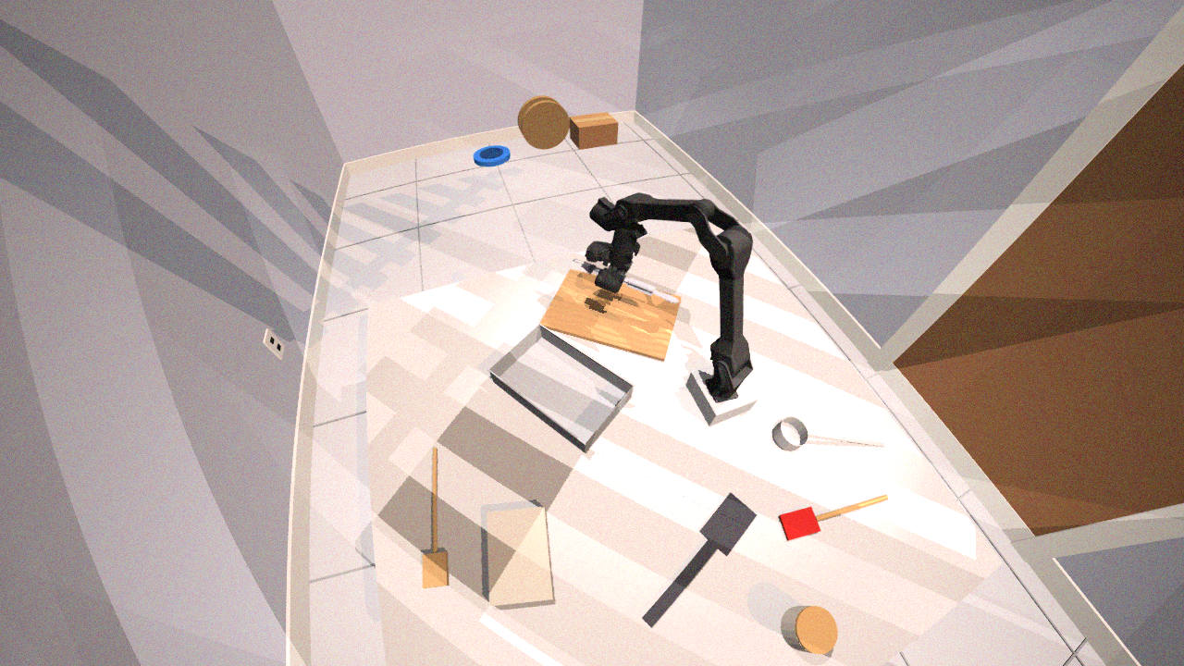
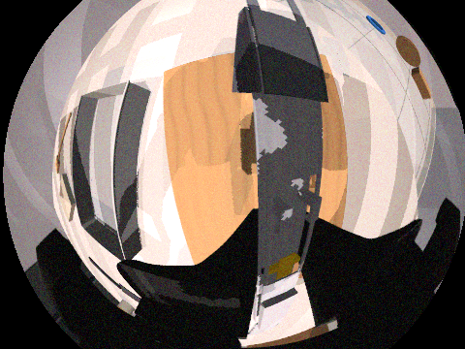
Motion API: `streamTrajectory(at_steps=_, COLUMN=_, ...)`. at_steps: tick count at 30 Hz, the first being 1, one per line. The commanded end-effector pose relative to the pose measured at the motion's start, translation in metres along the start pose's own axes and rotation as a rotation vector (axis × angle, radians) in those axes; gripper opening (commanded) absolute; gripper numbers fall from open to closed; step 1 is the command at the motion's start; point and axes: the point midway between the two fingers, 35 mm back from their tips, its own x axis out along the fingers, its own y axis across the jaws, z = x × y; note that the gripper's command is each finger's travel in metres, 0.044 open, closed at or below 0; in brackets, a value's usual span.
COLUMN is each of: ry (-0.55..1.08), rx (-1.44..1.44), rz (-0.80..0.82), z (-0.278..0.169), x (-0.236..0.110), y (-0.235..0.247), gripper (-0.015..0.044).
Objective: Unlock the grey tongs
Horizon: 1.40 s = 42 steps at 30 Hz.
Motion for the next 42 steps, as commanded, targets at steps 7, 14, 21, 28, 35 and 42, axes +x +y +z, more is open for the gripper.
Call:
streamTrajectory(at_steps=7, ry=0.121, rx=-0.049, rz=-0.03, z=-0.001, x=0.0, y=0.001, gripper=-0.015)
streamTrajectory(at_steps=14, ry=0.121, rx=-0.049, rz=-0.03, z=-0.001, x=0.0, y=0.001, gripper=-0.015)
streamTrajectory(at_steps=21, ry=0.121, rx=-0.049, rz=-0.03, z=-0.002, x=0.009, y=0.001, gripper=-0.015)
streamTrajectory(at_steps=28, ry=0.121, rx=-0.049, rz=-0.029, z=-0.002, x=0.02, y=0.0, gripper=-0.015)
streamTrajectory(at_steps=35, ry=0.121, rx=-0.049, rz=-0.029, z=-0.004, x=0.032, y=0.0, gripper=-0.015)
streamTrajectory(at_steps=42, ry=0.121, rx=-0.048, rz=-0.029, z=-0.005, x=0.043, y=-0.001, gripper=-0.015)
